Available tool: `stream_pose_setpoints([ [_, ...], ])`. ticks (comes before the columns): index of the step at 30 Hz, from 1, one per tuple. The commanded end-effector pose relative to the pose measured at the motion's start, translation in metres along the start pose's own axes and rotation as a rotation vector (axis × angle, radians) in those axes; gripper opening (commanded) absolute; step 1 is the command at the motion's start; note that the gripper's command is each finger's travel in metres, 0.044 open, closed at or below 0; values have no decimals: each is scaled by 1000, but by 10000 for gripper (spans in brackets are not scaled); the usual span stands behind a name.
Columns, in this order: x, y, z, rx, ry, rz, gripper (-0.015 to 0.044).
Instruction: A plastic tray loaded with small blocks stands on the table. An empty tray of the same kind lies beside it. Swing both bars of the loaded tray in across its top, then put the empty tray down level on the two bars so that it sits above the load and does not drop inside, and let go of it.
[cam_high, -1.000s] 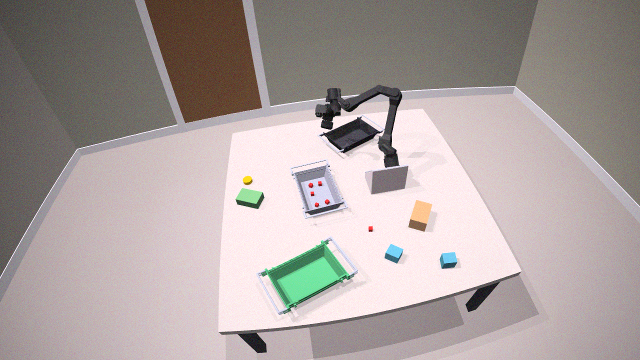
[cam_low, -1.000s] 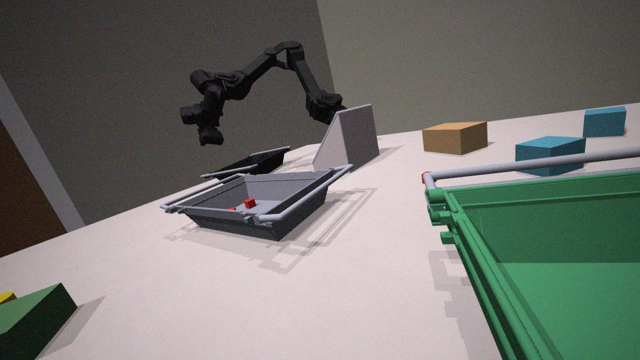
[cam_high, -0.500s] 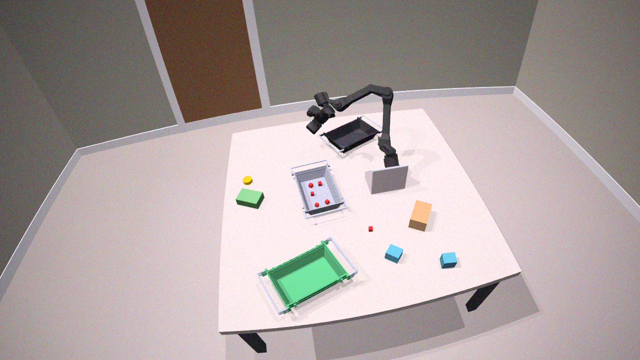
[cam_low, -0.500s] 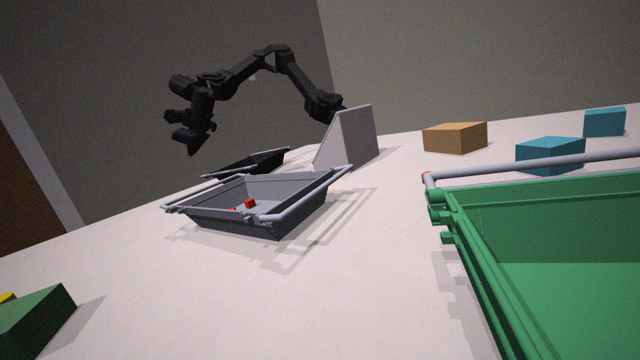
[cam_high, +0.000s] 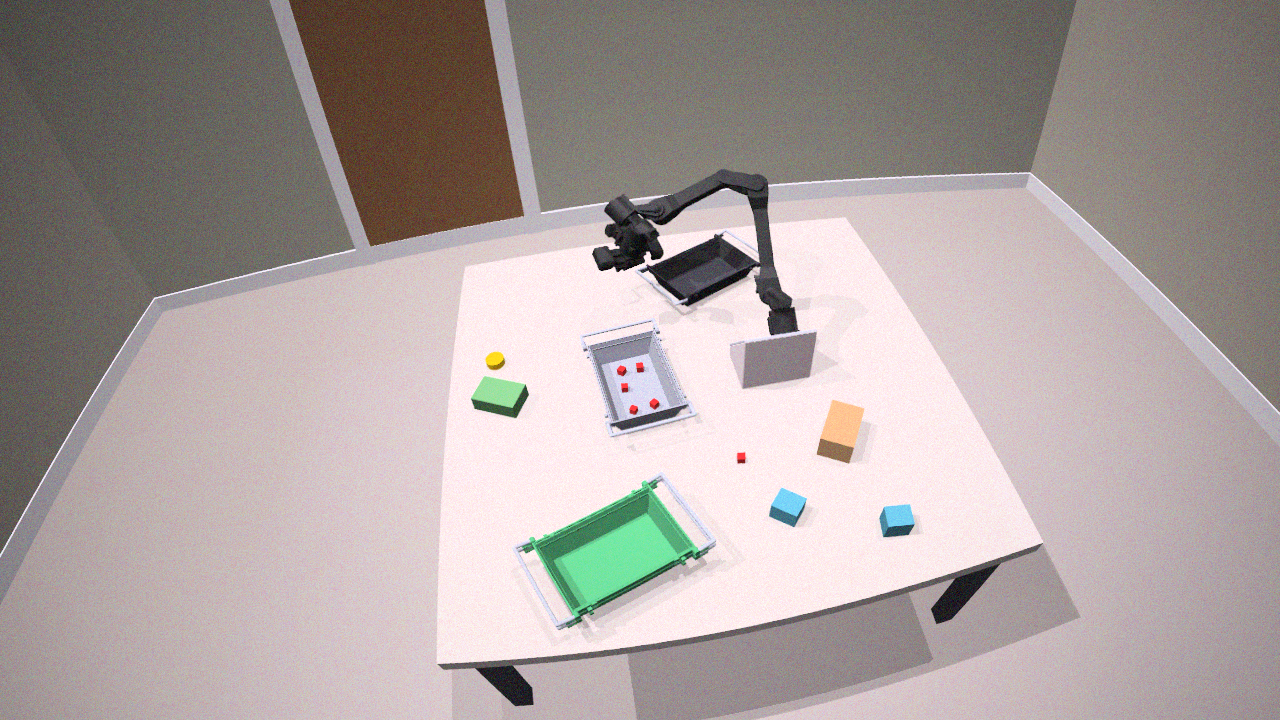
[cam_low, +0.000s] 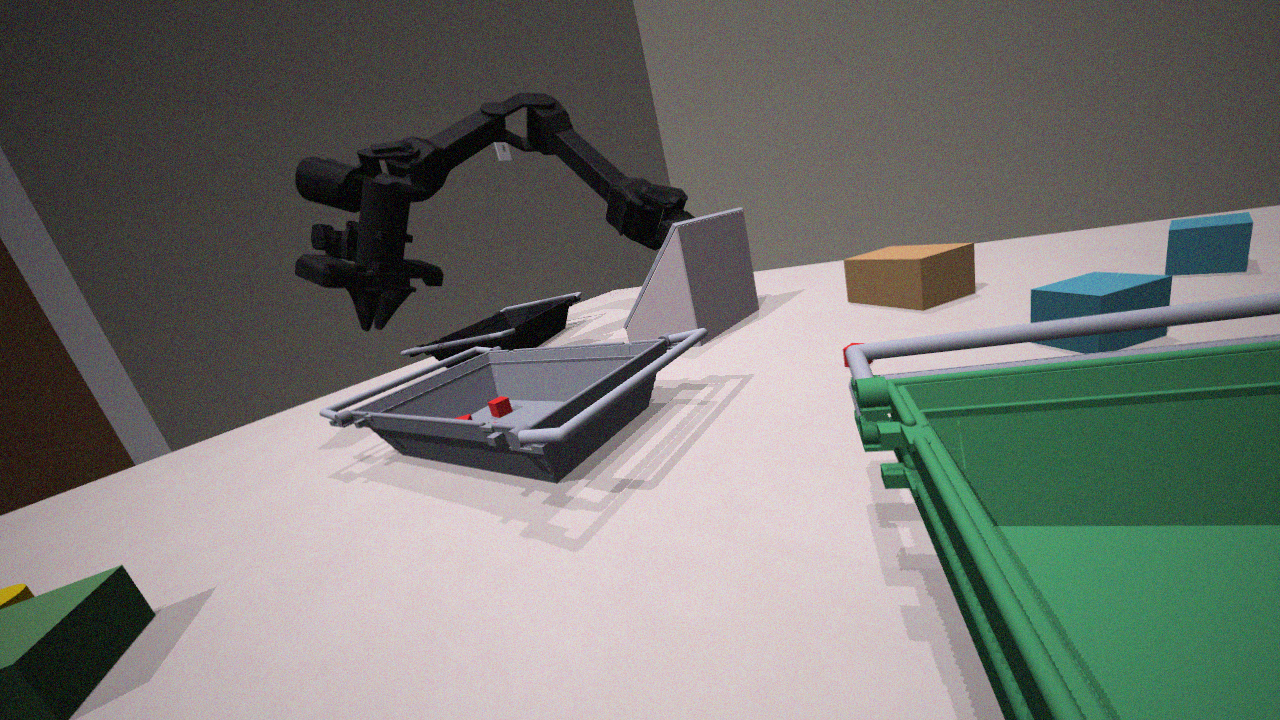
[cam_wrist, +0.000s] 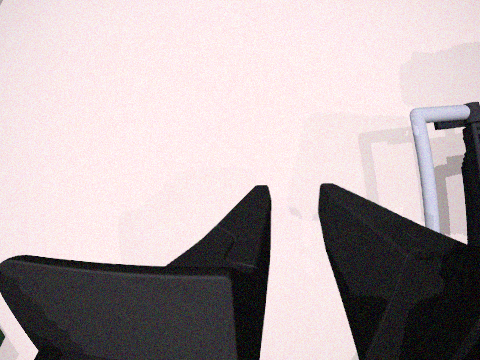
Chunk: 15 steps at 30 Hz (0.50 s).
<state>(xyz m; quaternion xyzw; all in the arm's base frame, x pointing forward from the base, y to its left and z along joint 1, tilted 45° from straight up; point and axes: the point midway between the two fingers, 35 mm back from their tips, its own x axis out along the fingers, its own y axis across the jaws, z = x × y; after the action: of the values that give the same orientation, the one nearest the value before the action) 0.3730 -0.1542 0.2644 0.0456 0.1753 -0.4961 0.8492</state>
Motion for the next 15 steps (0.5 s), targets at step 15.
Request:
stream_pose_setpoints([
  [15, -13, 76, -90, 1041, 288, -220, 82],
])
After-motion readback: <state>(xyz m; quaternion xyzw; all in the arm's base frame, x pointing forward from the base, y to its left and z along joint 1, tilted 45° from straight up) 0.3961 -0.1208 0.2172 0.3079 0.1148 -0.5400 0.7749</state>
